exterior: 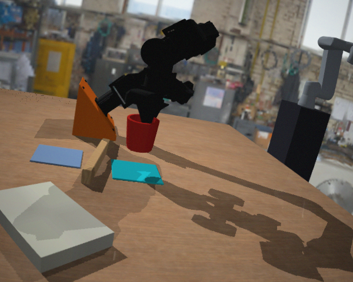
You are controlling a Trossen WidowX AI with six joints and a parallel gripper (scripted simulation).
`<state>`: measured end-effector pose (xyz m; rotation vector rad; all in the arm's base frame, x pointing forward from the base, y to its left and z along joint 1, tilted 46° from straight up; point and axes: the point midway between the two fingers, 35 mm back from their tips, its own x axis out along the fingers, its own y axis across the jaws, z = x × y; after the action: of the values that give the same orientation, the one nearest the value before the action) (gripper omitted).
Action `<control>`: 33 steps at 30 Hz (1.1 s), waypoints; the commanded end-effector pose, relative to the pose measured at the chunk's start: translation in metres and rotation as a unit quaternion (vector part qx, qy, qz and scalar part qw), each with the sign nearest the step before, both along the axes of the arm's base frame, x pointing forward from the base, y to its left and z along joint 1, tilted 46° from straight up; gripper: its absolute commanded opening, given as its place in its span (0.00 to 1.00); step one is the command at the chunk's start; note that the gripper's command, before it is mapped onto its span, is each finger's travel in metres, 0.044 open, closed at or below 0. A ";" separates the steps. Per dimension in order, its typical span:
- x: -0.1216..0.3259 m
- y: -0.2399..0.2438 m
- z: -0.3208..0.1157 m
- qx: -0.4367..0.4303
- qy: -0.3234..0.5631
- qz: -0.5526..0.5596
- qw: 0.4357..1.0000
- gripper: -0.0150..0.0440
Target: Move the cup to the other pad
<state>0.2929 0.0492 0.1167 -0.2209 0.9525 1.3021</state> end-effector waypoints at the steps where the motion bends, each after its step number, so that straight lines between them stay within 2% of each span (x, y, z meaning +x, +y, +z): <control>1: 0.001 0.002 0.003 0.001 -0.003 -0.003 1.000 0.25; 33: 0.000 0.032 -0.026 0.001 -0.003 -0.003 1.000 0.25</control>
<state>0.2936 0.0786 0.0922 -0.2259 0.9477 1.2968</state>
